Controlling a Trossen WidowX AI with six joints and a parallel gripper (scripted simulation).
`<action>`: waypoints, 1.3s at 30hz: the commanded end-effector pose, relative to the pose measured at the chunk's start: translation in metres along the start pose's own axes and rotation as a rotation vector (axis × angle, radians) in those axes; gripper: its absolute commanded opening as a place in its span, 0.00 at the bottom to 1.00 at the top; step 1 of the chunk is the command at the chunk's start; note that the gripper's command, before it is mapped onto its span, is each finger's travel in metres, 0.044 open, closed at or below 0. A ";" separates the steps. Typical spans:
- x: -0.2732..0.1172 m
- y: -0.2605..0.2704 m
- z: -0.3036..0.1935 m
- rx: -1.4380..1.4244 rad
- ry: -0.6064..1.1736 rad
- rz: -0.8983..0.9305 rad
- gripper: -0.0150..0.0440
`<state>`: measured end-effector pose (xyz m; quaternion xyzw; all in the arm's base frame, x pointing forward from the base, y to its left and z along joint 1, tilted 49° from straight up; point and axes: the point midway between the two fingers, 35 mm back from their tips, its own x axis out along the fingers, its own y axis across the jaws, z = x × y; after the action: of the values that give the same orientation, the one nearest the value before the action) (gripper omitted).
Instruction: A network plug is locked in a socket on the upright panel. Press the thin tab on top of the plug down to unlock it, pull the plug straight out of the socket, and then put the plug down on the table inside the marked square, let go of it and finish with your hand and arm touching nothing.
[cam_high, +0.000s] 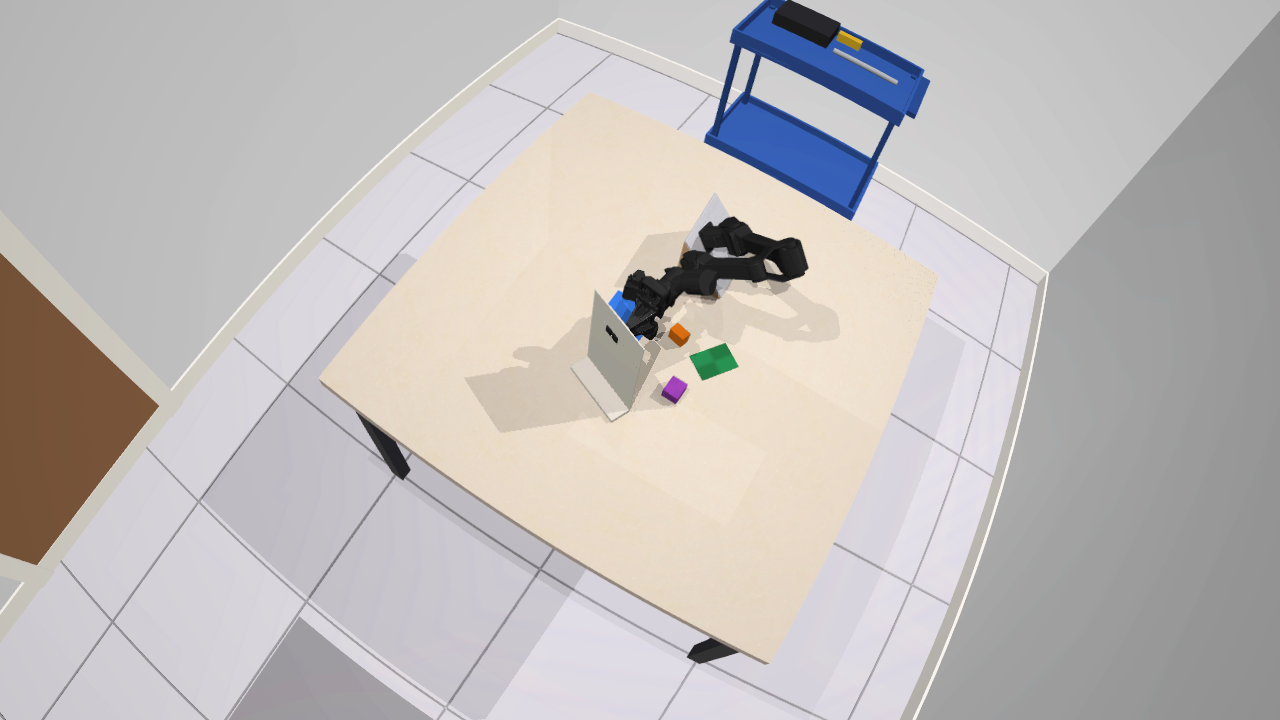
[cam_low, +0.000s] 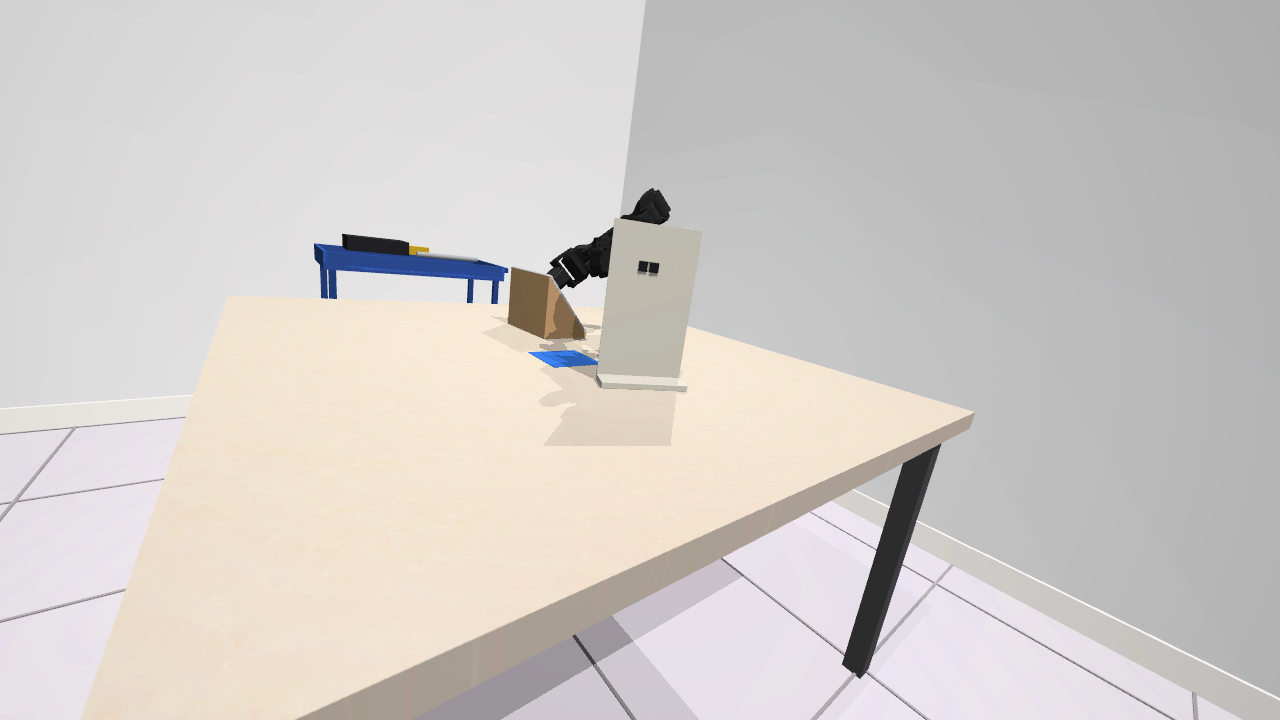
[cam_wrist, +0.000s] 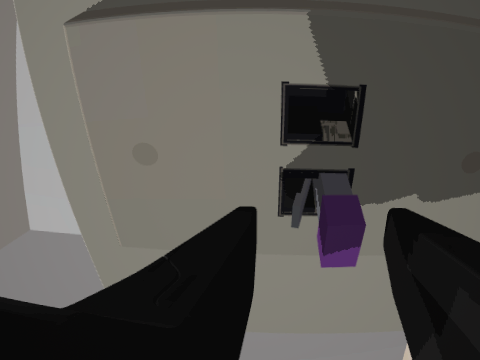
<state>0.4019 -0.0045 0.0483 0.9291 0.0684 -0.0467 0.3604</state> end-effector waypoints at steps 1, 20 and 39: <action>0.003 -0.002 0.003 0.007 -0.006 -0.002 0.47; 0.002 -0.002 0.002 0.007 -0.006 -0.002 0.25; -0.009 -0.002 -0.002 0.007 -0.007 -0.003 0.25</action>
<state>0.3971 -0.0035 0.0482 0.9294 0.0676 -0.0504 0.3594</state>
